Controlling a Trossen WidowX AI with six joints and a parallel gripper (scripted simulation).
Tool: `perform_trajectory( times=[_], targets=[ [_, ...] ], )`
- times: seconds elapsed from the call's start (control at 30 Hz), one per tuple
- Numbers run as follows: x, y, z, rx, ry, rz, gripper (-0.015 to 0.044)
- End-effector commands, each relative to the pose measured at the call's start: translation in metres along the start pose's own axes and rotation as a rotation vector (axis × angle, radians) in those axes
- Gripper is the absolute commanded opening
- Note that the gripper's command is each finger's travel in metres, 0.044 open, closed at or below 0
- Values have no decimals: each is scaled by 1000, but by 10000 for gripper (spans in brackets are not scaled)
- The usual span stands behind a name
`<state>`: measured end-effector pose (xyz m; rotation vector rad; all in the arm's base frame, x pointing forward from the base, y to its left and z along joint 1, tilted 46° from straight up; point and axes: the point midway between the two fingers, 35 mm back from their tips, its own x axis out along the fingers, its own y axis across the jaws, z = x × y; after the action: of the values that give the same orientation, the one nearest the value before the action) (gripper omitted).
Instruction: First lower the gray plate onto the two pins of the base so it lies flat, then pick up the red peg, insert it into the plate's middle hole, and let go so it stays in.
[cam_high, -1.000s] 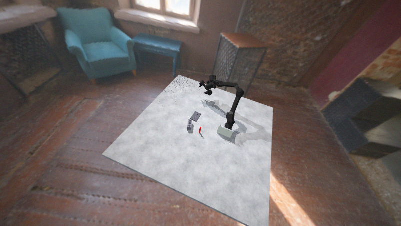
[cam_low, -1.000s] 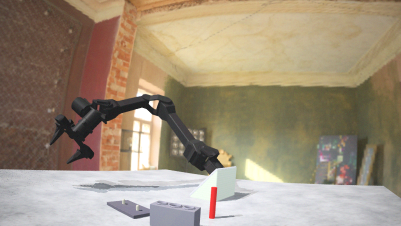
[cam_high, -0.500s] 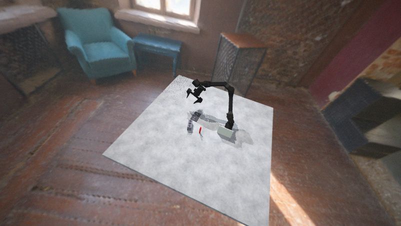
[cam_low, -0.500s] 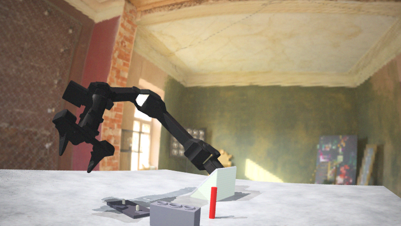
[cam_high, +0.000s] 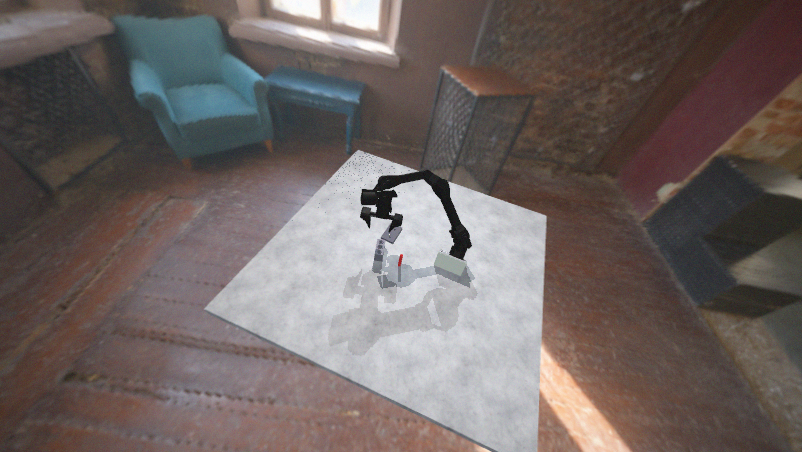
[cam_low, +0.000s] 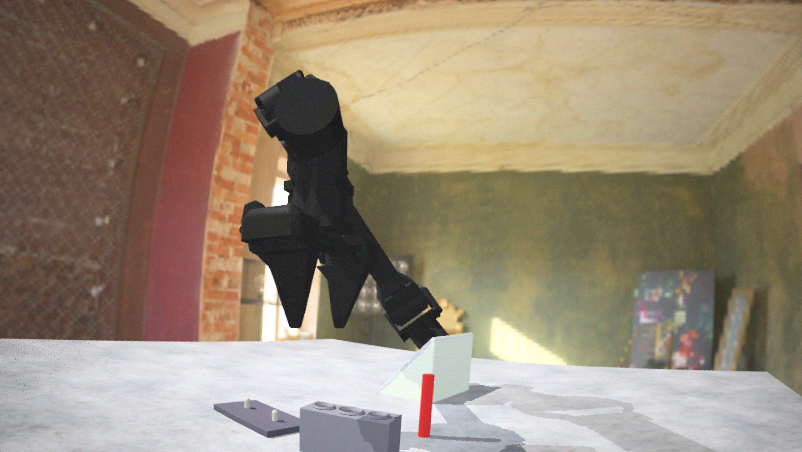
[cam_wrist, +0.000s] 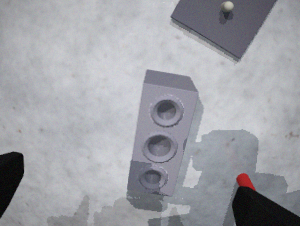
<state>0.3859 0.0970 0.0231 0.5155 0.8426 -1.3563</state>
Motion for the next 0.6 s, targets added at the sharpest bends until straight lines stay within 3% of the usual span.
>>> perform_trajectory(
  times=[0.0,0.27,0.43,0.57],
  targets=[
    [-7,-13,-33,-16,-100,-46,440],
    [-5,-13,-33,-16,-100,-46,440],
    [49,-15,-27,-16,-102,-45,440],
    [58,-16,-26,-16,-102,-45,440]
  ],
)
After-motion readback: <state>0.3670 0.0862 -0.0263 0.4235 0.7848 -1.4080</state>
